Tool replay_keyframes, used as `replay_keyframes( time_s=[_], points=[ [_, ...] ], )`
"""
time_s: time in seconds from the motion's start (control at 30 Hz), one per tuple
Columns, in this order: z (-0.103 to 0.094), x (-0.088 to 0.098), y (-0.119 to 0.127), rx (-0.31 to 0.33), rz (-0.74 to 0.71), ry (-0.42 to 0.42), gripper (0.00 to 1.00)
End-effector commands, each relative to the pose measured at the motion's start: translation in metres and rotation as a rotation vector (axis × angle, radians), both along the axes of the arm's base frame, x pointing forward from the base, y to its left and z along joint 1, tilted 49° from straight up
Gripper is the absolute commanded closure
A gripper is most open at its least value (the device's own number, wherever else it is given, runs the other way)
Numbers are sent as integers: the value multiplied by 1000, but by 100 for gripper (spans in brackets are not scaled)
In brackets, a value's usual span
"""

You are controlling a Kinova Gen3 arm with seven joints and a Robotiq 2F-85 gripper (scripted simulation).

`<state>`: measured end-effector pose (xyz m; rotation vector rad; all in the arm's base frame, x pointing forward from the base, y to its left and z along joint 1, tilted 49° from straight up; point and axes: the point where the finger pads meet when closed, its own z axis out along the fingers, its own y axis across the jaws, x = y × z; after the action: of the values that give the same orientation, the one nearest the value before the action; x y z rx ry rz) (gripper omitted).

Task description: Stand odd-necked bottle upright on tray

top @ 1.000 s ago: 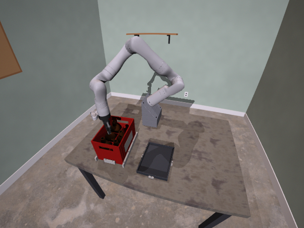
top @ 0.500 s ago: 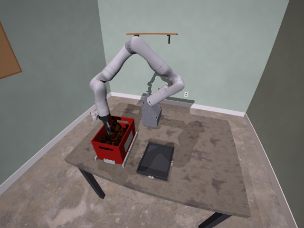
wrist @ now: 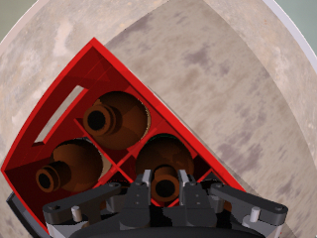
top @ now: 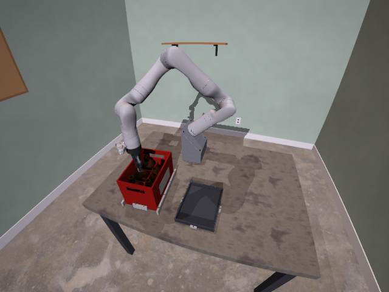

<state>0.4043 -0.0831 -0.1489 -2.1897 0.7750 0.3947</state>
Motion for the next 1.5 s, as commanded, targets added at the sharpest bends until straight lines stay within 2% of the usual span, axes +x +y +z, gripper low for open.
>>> replay_keyframes(
  time_s=[0.0,0.83,1.47],
  points=[
    [0,0,-1,-1,-1,-1,100],
    [1,0,-2,-1,-1,-1,100],
    [11,0,-13,-1,-1,-1,100]
  ],
)
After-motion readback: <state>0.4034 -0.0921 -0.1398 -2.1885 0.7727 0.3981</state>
